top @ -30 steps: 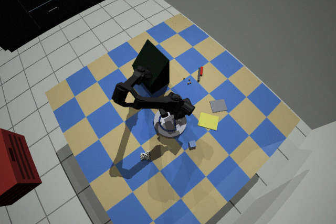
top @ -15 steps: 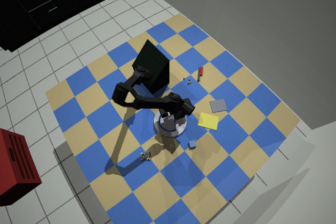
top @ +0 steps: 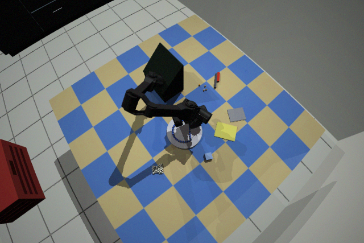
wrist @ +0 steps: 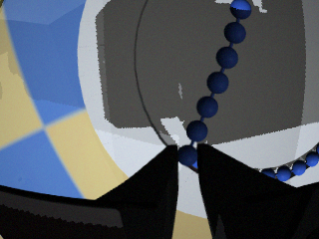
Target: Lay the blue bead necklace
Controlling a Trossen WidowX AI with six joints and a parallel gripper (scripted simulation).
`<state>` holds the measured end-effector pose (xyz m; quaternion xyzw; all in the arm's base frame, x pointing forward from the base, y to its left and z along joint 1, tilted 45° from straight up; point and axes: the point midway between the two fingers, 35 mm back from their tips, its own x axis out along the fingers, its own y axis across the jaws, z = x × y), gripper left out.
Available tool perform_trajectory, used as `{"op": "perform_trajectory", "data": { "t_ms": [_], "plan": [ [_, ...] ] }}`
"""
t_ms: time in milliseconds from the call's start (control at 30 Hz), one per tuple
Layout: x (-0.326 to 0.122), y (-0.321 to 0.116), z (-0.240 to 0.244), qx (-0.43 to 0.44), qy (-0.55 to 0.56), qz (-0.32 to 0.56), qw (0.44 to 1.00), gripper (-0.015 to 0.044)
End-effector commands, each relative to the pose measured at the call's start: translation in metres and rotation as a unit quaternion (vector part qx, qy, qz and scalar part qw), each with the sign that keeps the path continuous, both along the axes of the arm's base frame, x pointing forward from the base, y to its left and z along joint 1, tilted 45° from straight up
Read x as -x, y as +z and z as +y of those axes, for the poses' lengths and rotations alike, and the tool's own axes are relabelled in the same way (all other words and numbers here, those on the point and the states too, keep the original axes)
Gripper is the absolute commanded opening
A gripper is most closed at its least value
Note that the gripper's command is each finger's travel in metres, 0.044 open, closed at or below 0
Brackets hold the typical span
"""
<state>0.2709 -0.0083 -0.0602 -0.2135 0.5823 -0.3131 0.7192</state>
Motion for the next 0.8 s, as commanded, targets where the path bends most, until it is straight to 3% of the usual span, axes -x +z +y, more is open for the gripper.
{"op": "perform_trajectory", "data": {
  "t_ms": [0,133,667,767],
  "plan": [
    [0.0005,-0.0016,0.0009,-0.001,-0.001,-0.001,1.000,0.0000],
    [-0.0002,-0.0057,-0.0031,0.000,-0.001,-0.001,1.000,0.0000],
    [0.0006,-0.0009,0.0017,-0.001,-0.001,-0.001,1.000,0.0420],
    [0.0010,-0.0008,0.0010,0.000,-0.001,0.000,1.000,0.0440]
  ]
}}
